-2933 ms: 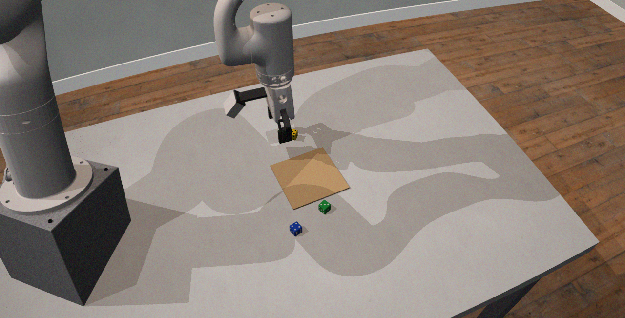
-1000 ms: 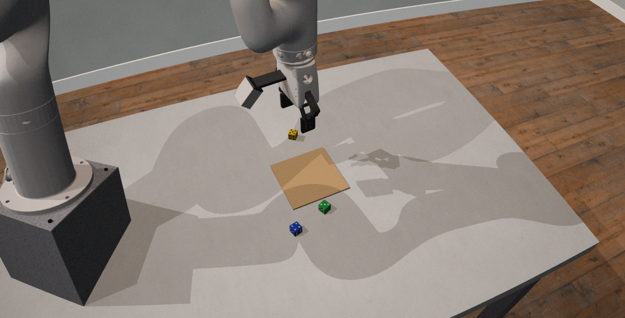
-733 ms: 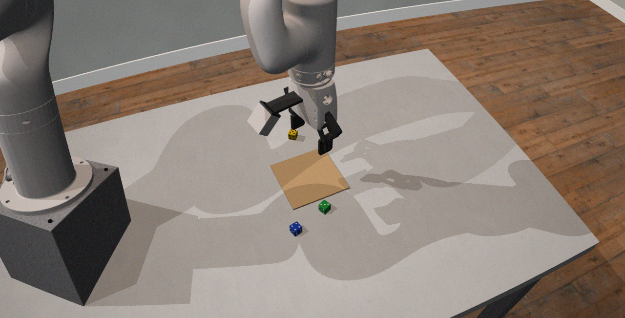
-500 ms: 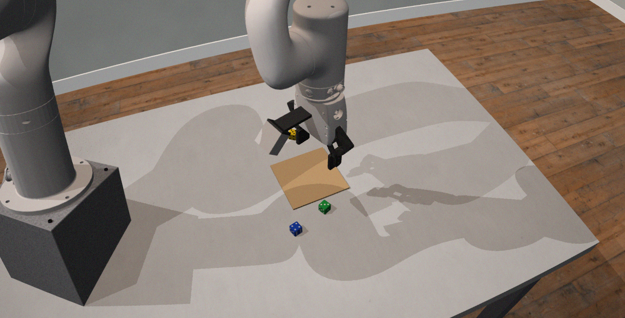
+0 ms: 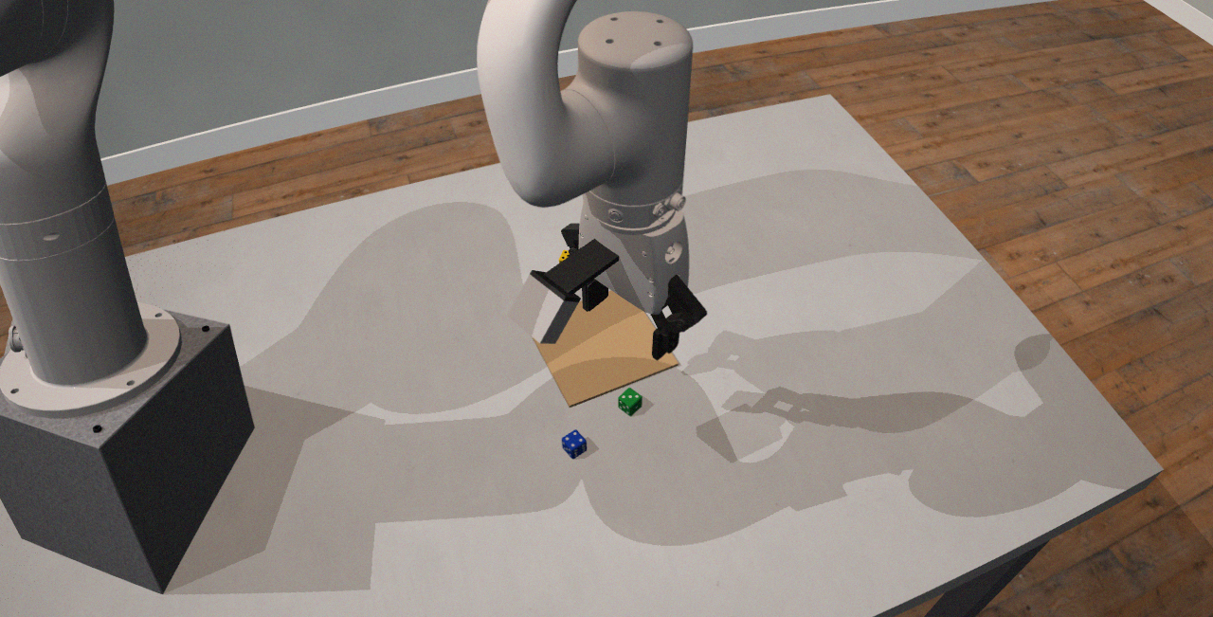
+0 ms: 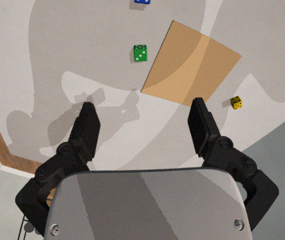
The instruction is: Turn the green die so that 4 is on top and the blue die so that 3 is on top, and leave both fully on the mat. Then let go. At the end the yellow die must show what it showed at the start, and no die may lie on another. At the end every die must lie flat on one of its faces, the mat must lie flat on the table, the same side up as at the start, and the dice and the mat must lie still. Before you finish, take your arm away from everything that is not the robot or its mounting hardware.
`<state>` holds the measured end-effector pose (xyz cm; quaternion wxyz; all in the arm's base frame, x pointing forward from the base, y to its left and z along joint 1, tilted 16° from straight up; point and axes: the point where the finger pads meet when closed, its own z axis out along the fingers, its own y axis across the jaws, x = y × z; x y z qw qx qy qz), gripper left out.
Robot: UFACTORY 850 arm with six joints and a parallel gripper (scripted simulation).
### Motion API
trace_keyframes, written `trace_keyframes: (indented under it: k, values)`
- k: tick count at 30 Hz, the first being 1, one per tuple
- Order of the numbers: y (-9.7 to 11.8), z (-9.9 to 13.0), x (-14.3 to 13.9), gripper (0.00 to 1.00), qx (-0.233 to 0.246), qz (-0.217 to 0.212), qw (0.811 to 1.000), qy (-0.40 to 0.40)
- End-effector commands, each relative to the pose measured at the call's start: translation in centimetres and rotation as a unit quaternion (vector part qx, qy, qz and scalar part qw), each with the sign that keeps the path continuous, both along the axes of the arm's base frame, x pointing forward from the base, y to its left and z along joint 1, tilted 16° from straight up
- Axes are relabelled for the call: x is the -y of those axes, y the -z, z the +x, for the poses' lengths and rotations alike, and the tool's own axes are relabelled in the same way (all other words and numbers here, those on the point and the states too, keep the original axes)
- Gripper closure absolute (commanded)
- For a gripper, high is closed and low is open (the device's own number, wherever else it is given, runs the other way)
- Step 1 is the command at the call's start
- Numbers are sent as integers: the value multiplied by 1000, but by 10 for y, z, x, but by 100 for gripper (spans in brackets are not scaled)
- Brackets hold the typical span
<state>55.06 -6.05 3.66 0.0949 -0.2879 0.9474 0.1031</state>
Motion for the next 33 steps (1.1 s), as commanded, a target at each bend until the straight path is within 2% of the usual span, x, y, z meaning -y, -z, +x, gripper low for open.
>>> trace_keyframes:
  k: [1,10,18,21,26,32,33]
  values:
    - [-1,1,1,0,1,0,1000,0]
    - [0,1,1,0,2,0,1000,-3]
    - [4,2,0,0,19,-8,997,-68]
    - [8,4,-1,0,37,-17,990,-137]
    - [12,5,-2,0,53,-25,978,-198]
    - [19,7,-3,0,79,-37,950,-298]
    - [19,7,-3,0,79,-37,950,-298]
